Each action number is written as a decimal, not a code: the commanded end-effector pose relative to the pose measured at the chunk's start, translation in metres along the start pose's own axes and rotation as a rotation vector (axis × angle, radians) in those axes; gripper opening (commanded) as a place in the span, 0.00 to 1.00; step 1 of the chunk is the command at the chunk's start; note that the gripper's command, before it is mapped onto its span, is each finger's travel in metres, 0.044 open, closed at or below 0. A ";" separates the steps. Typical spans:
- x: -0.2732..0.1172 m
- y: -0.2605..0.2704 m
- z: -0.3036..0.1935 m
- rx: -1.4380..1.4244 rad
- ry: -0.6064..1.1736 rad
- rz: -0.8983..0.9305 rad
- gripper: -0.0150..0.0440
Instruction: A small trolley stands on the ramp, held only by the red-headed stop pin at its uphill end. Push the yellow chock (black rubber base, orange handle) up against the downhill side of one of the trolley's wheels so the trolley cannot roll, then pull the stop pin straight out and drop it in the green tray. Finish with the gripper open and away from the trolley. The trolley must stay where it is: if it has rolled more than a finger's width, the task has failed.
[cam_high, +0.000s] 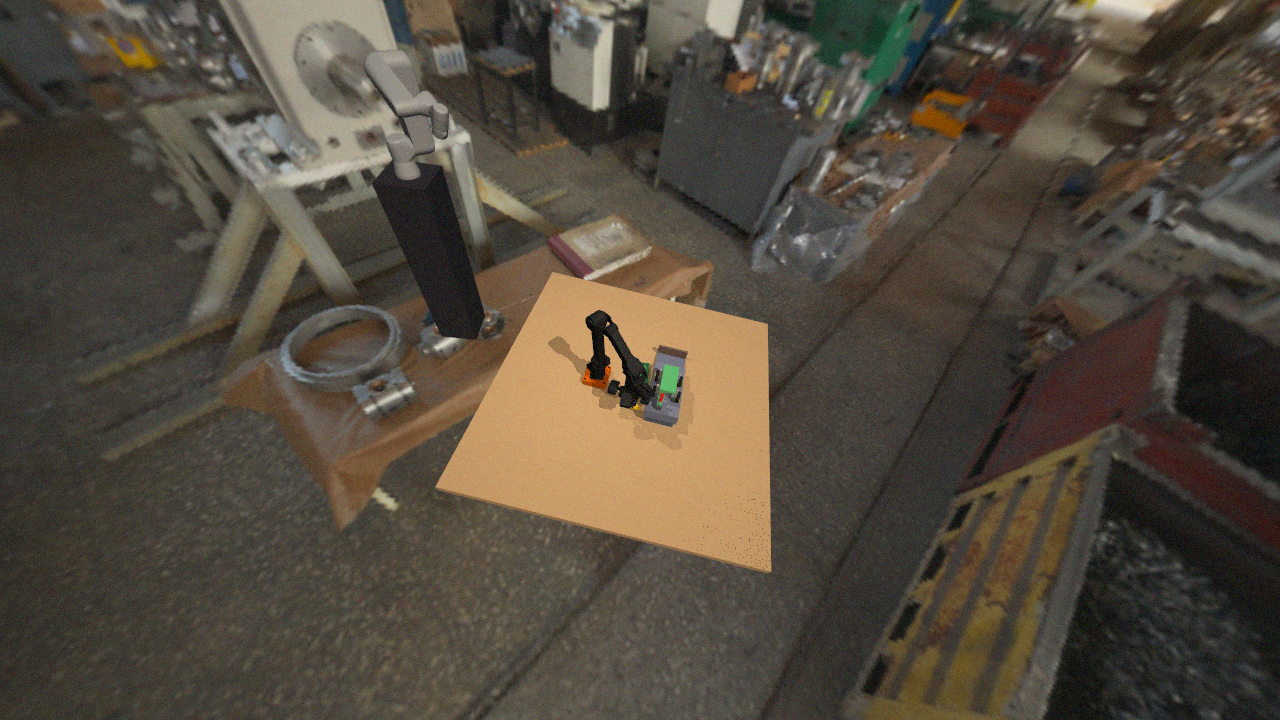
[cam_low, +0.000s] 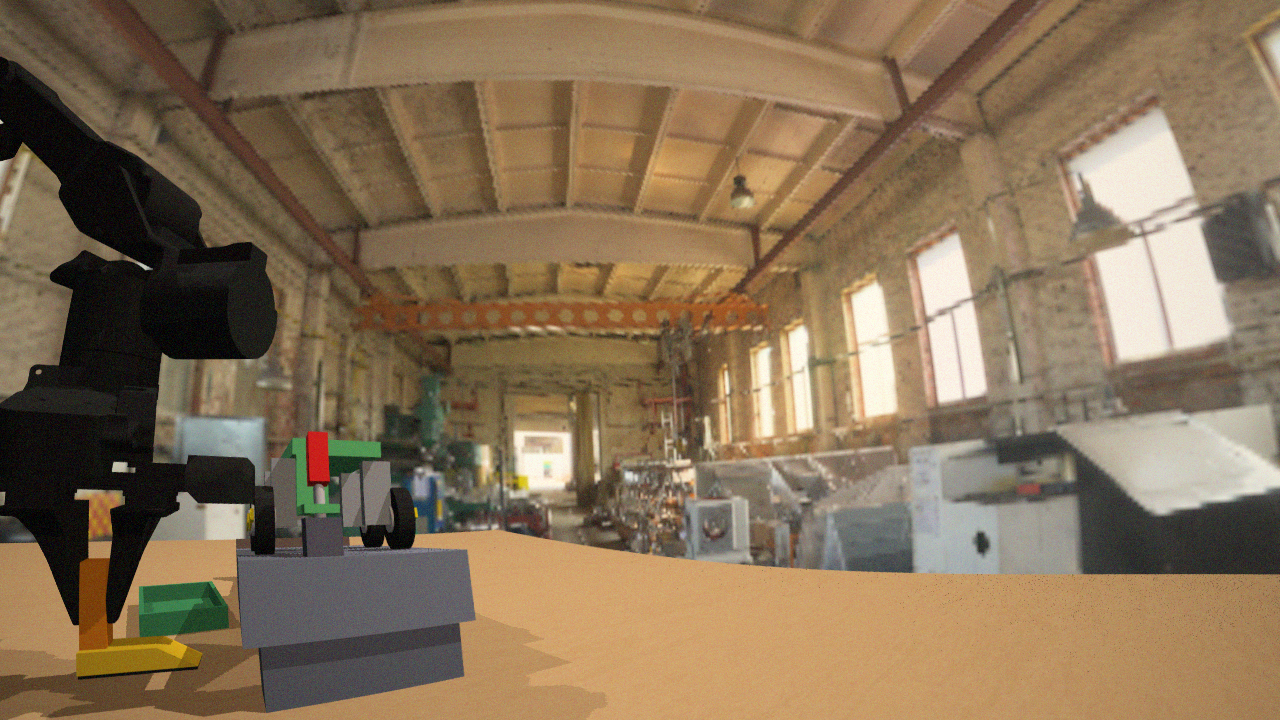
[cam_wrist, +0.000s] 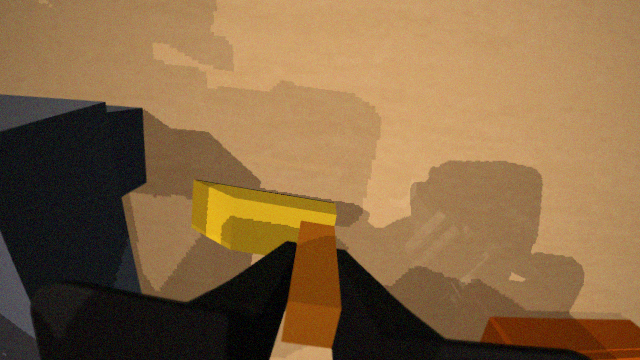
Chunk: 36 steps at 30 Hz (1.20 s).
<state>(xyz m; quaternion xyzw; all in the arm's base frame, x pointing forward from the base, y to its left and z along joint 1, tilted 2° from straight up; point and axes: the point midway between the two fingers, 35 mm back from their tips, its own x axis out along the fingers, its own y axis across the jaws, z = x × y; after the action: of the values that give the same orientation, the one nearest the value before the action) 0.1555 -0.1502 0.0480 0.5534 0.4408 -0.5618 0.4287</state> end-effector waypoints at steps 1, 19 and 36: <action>-0.014 0.000 0.001 0.004 -0.009 0.006 0.25; -0.076 -0.001 -0.001 0.004 -0.009 0.006 0.25; -0.125 0.002 0.003 0.004 -0.010 0.006 0.25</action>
<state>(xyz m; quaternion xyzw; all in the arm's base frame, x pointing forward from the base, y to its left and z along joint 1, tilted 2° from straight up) 0.1593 -0.1526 0.1684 0.5551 0.4361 -0.5627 0.4302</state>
